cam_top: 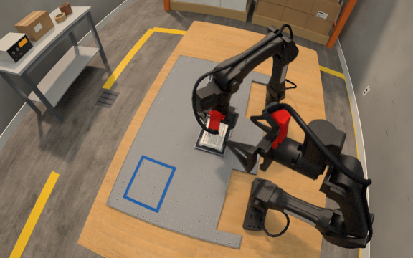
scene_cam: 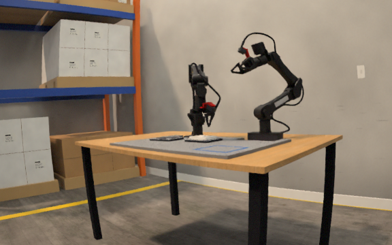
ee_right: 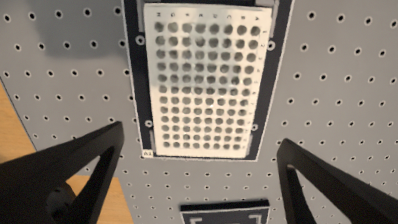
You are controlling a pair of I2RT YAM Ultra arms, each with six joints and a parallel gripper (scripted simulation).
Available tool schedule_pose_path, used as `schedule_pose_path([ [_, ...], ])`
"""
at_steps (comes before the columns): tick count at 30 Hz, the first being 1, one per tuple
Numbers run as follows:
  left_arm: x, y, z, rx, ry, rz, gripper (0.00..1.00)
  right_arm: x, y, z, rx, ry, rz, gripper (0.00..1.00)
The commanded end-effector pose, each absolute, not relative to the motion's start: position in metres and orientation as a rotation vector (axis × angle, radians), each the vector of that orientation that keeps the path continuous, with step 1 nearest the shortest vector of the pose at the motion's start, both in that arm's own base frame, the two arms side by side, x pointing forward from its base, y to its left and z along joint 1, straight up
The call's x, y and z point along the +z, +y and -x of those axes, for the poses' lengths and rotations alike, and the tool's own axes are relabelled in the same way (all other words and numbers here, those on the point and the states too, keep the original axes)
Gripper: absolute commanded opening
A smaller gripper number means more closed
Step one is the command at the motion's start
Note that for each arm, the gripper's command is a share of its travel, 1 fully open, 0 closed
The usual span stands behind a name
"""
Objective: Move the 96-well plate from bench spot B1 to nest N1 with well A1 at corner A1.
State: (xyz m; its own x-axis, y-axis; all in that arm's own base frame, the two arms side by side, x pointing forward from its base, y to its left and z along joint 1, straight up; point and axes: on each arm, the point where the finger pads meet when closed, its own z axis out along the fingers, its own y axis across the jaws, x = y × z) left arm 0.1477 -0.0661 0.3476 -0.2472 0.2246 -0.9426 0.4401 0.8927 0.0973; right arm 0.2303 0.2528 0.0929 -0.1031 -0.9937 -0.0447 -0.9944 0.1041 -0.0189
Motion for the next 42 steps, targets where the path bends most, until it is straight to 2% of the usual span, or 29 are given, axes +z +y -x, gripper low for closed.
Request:
schedule_pose_path([
  [1,0.355,-0.062,-0.135,-0.238,1.806,-0.514,1.0,0.097,0.257,-0.229,0.022,2.276,2.121,1.0],
  [11,0.341,-0.064,-0.113,-0.293,1.816,-0.634,1.0,0.096,0.256,-0.229,-0.004,2.255,2.184,1.0],
  [18,0.336,-0.075,-0.083,-0.453,1.73,-0.853,1.0,0.095,0.26,-0.231,0.0,2.248,2.197,1.0],
  [42,0.334,-0.079,-0.085,-0.458,1.734,-0.862,1.0,0.059,0.263,-0.231,0.0,2.258,2.181,1.0],
])
